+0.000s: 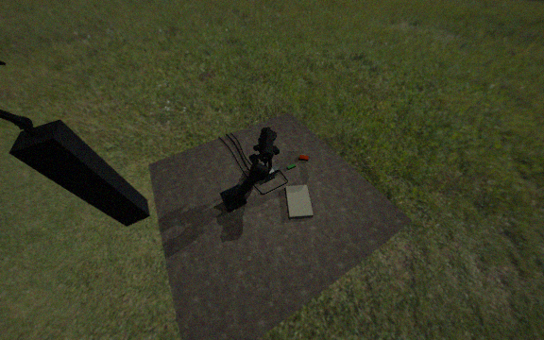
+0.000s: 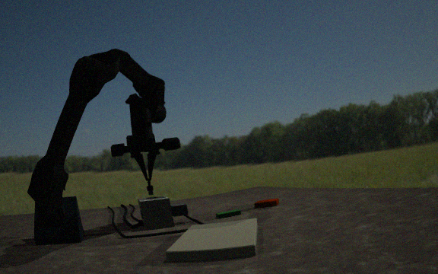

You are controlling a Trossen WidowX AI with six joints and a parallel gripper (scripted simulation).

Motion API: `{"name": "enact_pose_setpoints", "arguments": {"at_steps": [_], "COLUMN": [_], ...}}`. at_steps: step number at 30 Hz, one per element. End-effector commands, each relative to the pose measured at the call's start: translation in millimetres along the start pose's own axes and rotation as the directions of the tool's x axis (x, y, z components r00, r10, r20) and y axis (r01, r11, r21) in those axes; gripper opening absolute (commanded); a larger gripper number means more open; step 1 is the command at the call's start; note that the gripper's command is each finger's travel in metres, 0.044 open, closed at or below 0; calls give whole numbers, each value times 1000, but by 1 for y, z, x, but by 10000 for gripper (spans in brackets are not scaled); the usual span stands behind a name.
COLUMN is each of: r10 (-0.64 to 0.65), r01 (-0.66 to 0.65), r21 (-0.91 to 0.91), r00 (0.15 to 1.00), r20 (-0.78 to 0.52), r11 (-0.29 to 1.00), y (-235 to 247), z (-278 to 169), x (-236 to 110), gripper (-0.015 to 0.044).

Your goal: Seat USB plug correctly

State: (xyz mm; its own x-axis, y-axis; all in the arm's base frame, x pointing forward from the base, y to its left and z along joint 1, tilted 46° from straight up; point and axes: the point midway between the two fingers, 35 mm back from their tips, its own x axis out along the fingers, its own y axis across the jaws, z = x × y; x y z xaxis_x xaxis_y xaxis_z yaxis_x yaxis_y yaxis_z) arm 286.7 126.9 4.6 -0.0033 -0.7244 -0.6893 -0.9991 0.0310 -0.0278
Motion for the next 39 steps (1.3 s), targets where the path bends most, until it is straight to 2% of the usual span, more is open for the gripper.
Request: {"name": "enact_pose_setpoints", "arguments": {"at_steps": [1,39], "r10": [-3,-3], "r01": [3,3], "r21": [-7,-9], "r00": [1000,1000], "r20": [-3,-4], "r11": [1000,1000], "y": [0,0], "z": [-1,-1], "x": [1,5], "gripper": [0,0]}}
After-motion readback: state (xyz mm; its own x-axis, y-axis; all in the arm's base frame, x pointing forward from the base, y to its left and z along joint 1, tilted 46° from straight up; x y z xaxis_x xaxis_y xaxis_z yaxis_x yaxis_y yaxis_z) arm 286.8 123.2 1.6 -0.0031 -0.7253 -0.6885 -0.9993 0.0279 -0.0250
